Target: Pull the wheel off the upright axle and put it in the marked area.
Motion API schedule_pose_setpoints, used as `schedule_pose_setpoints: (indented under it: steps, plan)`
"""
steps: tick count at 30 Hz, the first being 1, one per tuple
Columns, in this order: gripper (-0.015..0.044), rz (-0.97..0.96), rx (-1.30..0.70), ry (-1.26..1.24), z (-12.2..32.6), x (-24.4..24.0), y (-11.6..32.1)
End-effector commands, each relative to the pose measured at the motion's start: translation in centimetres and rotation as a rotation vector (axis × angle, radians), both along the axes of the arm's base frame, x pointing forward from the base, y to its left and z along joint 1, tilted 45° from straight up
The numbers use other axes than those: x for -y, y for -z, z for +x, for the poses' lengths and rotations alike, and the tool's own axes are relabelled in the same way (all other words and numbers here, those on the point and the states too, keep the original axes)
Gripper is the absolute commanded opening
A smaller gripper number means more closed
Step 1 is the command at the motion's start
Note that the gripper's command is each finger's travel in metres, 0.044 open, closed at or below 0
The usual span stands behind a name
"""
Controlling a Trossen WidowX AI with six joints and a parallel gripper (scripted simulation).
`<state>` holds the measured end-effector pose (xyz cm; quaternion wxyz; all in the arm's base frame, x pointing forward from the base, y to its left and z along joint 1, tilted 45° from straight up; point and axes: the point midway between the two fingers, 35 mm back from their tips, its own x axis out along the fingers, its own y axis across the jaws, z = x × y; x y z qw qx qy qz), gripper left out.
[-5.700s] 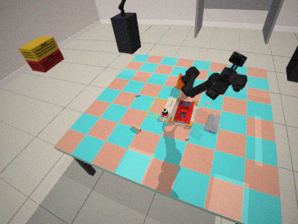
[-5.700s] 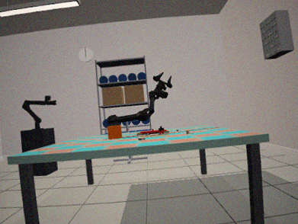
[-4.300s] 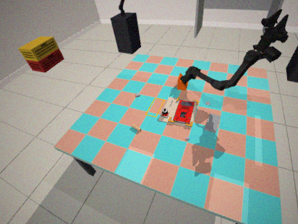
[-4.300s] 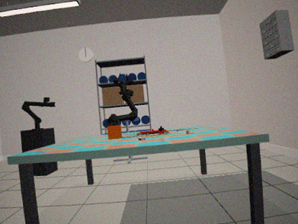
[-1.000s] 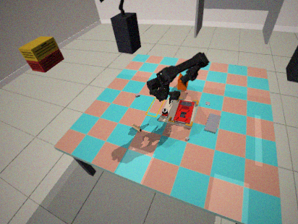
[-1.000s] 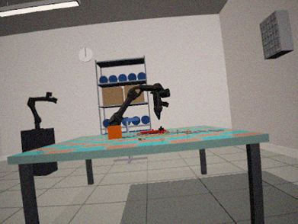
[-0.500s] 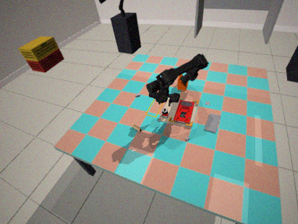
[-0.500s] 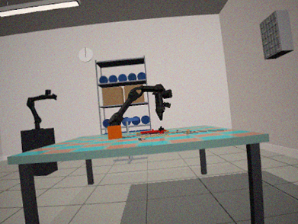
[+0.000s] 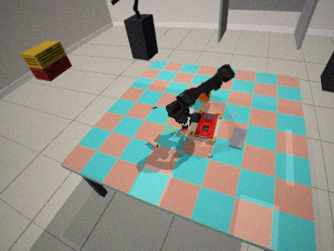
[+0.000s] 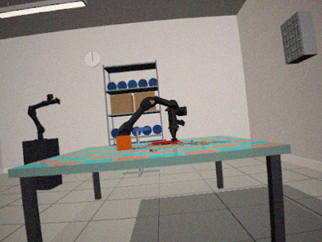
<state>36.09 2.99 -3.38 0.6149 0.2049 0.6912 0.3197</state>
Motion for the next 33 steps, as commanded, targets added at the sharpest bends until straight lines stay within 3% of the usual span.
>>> schedule_pose_setpoints:
  steps: [1,5,13,19,33]
  plan:
    - [0.03,0.005,-0.006,0.009,-0.2,-0.17,0.31]
    - [0.0195,0.0,0.001,0.001,0.01,0.0,0.04]
    - [0.0142,0.0,0.001,0.001,0.01,0.0,0.04]
    - [0.0,0.0,0.001,0.002,0.03,0.08,-0.03]
    - [0.0,0.0,0.0,0.003,0.13,0.4,-0.35]
